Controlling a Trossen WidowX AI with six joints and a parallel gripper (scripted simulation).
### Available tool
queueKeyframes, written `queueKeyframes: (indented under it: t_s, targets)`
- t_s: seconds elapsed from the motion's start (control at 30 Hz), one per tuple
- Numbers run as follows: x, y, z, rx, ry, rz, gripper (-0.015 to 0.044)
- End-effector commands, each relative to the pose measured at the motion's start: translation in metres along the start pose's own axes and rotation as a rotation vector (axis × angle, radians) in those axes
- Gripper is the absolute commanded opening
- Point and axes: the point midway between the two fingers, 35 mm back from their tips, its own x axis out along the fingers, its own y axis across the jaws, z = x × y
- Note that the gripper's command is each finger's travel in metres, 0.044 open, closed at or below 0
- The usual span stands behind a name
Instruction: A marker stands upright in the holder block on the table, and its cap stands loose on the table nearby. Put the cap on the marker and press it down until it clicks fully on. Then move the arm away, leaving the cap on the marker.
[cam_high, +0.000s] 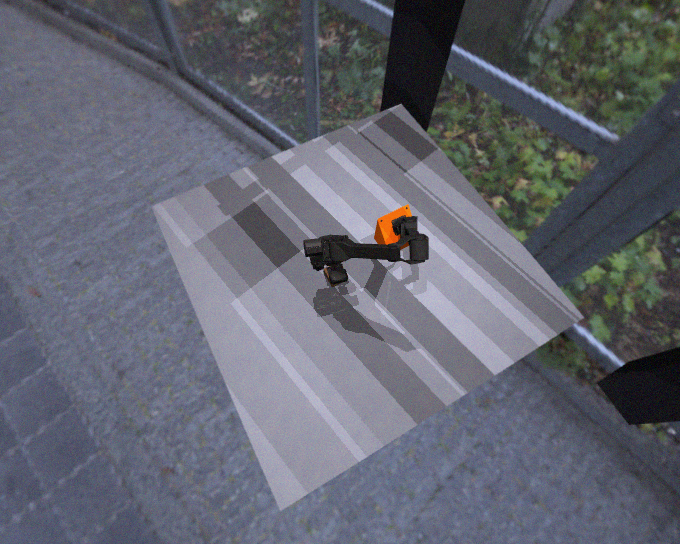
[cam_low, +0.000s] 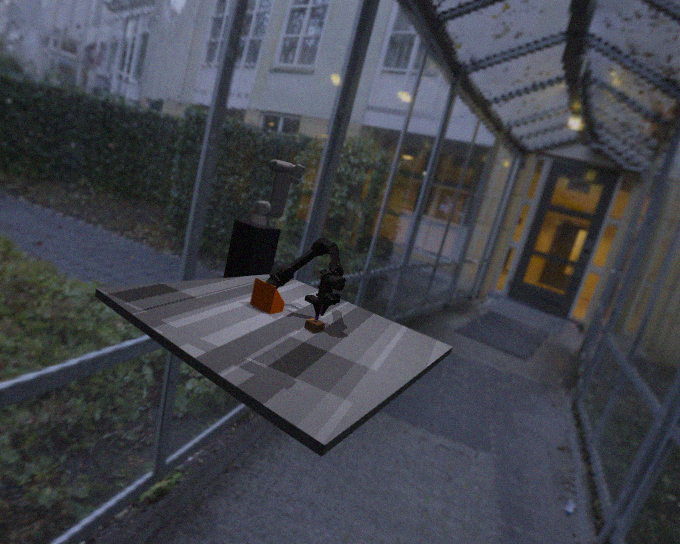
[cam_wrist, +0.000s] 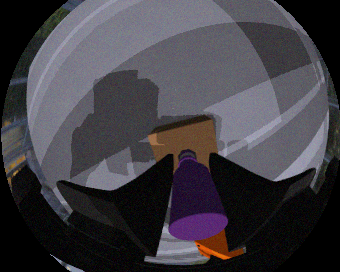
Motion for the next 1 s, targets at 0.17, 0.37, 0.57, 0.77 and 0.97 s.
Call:
queueKeyframes:
  t_s: [0.17,0.37,0.57,0.77,0.97]
  targets:
    - [0.031,0.002,-0.004,-0.007,0.058,0.003,0.0]
    - [0.035,0.005,0.0,-0.007,0.058,0.003,0.0]
    - [0.037,0.006,0.001,-0.007,0.058,0.003,0.0]
    - [0.037,0.005,0.001,-0.007,0.058,0.003,0.0]
    - [0.038,0.005,0.001,-0.007,0.058,0.003,0.0]
